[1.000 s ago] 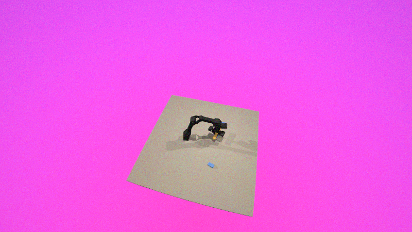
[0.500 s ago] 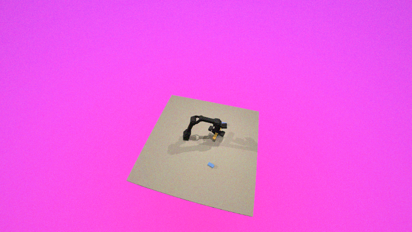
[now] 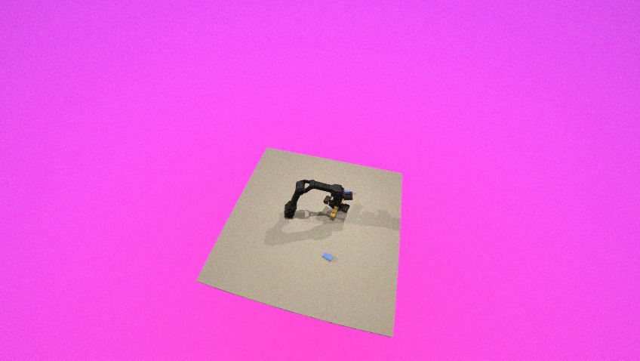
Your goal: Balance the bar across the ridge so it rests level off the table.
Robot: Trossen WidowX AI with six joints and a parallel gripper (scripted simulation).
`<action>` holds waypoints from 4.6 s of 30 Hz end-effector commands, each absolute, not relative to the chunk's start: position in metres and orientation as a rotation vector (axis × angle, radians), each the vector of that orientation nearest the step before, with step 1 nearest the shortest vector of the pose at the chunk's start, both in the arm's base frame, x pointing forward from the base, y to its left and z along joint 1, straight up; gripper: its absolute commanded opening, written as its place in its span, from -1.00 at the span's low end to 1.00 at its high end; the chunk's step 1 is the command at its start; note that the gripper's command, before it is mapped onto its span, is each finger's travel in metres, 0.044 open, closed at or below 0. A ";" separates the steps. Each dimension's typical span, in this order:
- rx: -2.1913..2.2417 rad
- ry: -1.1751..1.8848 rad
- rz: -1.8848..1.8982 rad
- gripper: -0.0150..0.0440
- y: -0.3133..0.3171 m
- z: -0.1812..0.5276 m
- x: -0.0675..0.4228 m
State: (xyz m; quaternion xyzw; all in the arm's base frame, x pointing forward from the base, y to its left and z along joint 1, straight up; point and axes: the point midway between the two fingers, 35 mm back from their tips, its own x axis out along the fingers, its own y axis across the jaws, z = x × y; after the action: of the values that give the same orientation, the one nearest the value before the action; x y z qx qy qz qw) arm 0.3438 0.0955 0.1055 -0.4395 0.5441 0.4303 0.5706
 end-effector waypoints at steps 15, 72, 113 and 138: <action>-1.033 1.280 1.010 -0.49 0.095 0.106 0.344; -1.033 1.280 1.010 -0.49 0.095 0.106 0.344; -1.031 1.278 1.010 -0.49 0.095 0.107 0.344; -1.031 1.278 1.010 0.07 0.095 0.107 0.344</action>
State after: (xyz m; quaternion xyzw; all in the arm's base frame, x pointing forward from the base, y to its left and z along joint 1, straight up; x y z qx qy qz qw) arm 0.3437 0.0954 0.1071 -0.4392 0.5447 0.4305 0.5701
